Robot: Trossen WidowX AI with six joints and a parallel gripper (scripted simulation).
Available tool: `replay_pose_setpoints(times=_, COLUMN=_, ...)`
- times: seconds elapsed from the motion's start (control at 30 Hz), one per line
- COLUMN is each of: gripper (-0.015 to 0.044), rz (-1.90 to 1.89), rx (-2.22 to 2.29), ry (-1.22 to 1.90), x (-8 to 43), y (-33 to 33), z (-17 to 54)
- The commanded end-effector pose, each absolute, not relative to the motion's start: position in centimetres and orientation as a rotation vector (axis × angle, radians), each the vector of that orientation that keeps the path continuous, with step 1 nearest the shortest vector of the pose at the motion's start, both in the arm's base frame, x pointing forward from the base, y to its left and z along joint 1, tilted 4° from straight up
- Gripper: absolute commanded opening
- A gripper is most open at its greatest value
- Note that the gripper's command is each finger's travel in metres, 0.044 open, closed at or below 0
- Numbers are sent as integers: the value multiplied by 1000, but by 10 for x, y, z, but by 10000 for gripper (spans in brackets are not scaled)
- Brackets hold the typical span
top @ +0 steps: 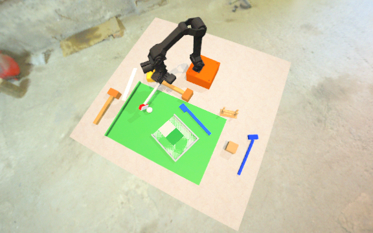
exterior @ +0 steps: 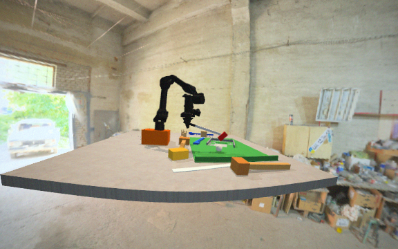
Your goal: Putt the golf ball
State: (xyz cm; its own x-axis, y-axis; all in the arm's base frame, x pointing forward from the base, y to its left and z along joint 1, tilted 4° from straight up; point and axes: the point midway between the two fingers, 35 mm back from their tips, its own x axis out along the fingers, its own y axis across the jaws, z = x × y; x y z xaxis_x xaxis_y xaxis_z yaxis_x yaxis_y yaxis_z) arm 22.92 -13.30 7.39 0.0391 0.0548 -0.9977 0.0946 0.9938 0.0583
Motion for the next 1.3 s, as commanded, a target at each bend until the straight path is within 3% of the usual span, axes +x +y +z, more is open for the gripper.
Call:
replay_pose_setpoints(times=0.0, gripper=0, rz=-136, rx=209, ry=1538, x=217, y=-152, z=75)
replay_pose_setpoints(times=1.27, gripper=0, rz=-151, rx=224, ry=1539, x=217, y=-152, z=11)
